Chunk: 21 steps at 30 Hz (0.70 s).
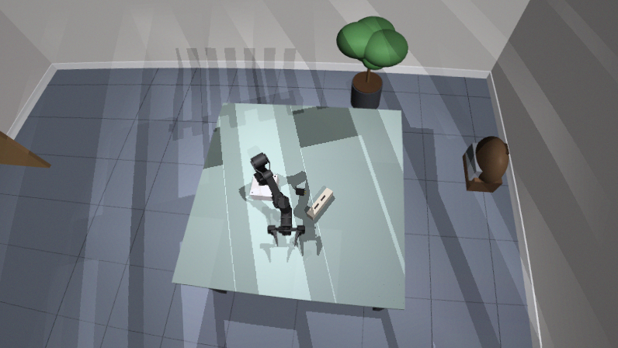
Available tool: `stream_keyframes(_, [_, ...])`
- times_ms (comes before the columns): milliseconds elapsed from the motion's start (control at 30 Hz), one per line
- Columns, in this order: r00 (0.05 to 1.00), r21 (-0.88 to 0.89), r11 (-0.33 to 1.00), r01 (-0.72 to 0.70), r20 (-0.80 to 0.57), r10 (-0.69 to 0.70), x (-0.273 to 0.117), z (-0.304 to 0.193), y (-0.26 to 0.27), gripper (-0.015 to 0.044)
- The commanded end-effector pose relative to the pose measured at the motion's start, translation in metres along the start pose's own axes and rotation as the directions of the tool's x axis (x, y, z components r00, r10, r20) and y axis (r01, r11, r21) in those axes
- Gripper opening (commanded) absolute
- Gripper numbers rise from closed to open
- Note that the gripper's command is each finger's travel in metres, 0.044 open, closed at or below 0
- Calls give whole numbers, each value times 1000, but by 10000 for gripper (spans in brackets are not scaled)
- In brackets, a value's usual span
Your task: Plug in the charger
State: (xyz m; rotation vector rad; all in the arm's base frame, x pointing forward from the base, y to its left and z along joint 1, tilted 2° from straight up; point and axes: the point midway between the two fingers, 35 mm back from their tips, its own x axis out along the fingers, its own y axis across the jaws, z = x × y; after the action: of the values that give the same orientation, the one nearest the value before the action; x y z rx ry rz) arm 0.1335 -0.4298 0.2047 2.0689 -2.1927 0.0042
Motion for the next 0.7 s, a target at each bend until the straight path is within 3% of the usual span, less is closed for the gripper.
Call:
stream_keyframes(0, [1000, -5, 1000, 2, 2, -2, 0, 0, -1, 426])
stream_keyframes(333, [989, -281, 951, 129, 102, -104, -11, 15, -30, 440])
stream_keyframes(667, [954, -537, 791, 294, 210, -212, -29, 31, -62, 440])
